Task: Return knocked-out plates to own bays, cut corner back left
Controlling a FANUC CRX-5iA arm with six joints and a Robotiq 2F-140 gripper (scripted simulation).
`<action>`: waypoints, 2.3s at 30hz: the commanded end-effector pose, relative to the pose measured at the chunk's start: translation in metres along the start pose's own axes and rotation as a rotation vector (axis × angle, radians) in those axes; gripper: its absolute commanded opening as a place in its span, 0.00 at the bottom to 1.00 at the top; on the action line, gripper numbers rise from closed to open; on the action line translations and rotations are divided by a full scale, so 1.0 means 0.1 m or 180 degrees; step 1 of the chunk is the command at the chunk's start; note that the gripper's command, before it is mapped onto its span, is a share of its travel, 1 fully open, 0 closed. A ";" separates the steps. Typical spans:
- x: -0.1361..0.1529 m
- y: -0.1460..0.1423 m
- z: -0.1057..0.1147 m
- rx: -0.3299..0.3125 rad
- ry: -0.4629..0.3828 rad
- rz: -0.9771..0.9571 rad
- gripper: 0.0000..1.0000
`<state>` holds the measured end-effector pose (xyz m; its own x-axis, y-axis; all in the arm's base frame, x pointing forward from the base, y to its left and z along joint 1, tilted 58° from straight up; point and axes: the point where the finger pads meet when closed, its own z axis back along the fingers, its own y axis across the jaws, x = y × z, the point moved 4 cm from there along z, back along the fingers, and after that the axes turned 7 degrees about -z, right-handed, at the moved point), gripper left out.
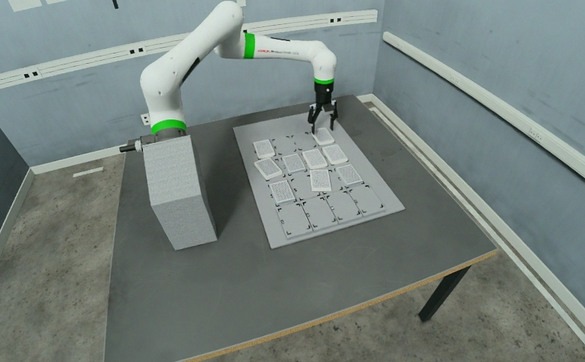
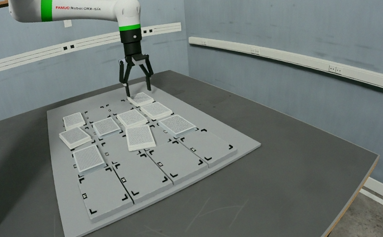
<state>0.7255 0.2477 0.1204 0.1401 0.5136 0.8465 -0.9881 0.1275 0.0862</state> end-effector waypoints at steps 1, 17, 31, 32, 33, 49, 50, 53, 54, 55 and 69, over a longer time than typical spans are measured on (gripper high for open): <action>0.00 -0.01 0.06 -0.0006 0.0000 0.0001 0.70; 0.00 -0.01 0.10 -0.0006 0.0000 0.0001 0.70; -0.25 0.40 0.08 -0.0005 0.0001 0.1274 1.00; -0.27 0.43 0.08 -0.0005 0.0002 0.1380 1.00; -0.29 0.47 0.08 -0.0005 0.0002 0.1486 1.00; -0.58 0.95 0.06 -0.0004 0.0003 0.2972 1.00; -0.61 0.98 0.06 -0.0004 0.0003 0.3078 1.00; -0.67 1.08 0.06 -0.0004 0.0003 0.3396 1.00; -0.69 1.12 0.05 -0.0004 0.0003 0.3502 1.00; -0.69 1.12 0.05 -0.0004 0.0003 0.3502 1.00; -0.96 1.56 0.04 -0.0003 0.0004 0.4882 1.00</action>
<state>0.5748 0.2189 0.0616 -0.9394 0.2217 0.2616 -0.3394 -0.4921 -0.8016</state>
